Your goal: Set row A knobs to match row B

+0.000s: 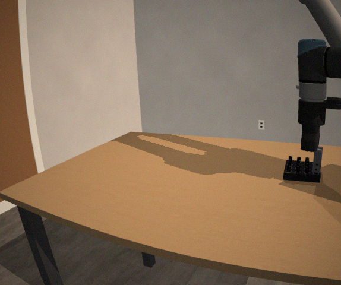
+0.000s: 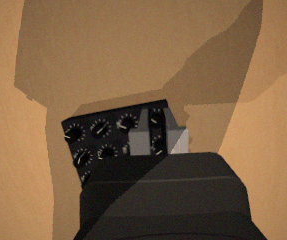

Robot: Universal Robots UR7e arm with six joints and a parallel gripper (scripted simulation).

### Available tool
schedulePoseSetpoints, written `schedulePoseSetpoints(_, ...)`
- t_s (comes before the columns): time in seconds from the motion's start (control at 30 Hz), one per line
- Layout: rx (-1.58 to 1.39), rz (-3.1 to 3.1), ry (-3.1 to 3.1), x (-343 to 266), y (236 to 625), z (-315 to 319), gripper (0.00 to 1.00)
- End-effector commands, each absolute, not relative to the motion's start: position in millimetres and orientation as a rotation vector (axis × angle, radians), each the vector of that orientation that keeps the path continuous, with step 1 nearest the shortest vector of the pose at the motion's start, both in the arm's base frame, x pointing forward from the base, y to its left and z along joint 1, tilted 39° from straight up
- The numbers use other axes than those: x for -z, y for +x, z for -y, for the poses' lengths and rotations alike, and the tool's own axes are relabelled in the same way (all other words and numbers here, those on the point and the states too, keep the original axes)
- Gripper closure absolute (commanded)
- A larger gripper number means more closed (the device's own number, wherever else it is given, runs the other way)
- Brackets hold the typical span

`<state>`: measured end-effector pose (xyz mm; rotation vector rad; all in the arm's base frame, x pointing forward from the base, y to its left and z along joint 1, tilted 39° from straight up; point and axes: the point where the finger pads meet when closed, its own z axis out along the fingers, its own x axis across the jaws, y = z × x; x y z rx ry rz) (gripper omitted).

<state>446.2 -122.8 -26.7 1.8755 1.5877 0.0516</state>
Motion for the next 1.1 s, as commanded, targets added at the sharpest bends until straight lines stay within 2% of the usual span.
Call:
schedulePoseSetpoints(0.0,-0.052,-1.587,1.875,26.3,446.4,122.7,0.70)
schedulePoseSetpoints(1.07,0.063,-1.820,1.650,26.3,446.4,122.7,0.70)
